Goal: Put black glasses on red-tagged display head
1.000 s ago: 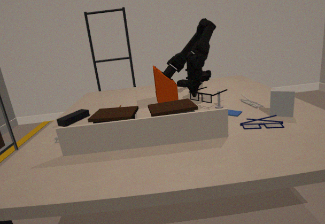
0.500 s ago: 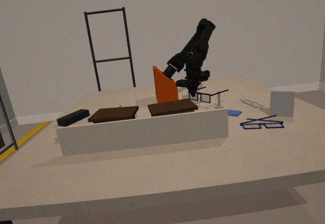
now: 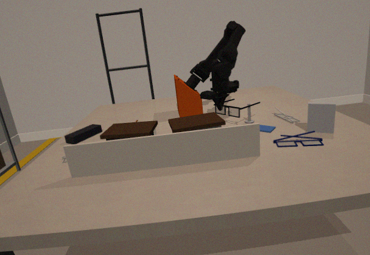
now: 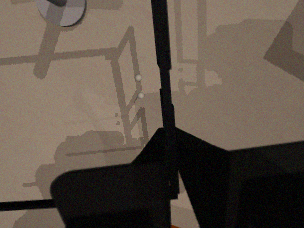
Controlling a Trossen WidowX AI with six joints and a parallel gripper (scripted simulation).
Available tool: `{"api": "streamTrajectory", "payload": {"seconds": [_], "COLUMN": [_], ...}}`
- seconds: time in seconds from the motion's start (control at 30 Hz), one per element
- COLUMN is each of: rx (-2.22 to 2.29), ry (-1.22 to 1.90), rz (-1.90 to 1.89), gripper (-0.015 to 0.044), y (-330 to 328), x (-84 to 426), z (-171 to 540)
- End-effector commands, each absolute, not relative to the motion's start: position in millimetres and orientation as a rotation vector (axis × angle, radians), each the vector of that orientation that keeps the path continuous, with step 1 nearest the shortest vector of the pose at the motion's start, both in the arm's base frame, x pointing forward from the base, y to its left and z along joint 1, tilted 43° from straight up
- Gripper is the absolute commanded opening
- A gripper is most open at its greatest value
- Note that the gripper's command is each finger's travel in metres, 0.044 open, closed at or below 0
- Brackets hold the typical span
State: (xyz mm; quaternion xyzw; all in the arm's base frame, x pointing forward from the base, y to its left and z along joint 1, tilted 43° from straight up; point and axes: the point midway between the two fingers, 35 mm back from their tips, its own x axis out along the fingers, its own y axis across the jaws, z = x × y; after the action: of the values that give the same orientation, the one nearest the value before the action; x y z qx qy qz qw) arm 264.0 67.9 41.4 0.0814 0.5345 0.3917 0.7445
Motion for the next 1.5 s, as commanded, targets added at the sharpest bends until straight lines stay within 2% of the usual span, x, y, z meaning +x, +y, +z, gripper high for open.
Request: {"api": "streamTrajectory", "payload": {"seconds": [0.0, 0.87, 1.47], "rx": [0.178, 0.186, 0.534], "ry": [1.169, 1.175, 1.285], "rz": [0.857, 0.844, 0.435], "gripper": [0.0000, 0.0000, 0.0000], "y": [68, 30, 27], "x": [267, 266, 249], "z": [43, 91, 116]}}
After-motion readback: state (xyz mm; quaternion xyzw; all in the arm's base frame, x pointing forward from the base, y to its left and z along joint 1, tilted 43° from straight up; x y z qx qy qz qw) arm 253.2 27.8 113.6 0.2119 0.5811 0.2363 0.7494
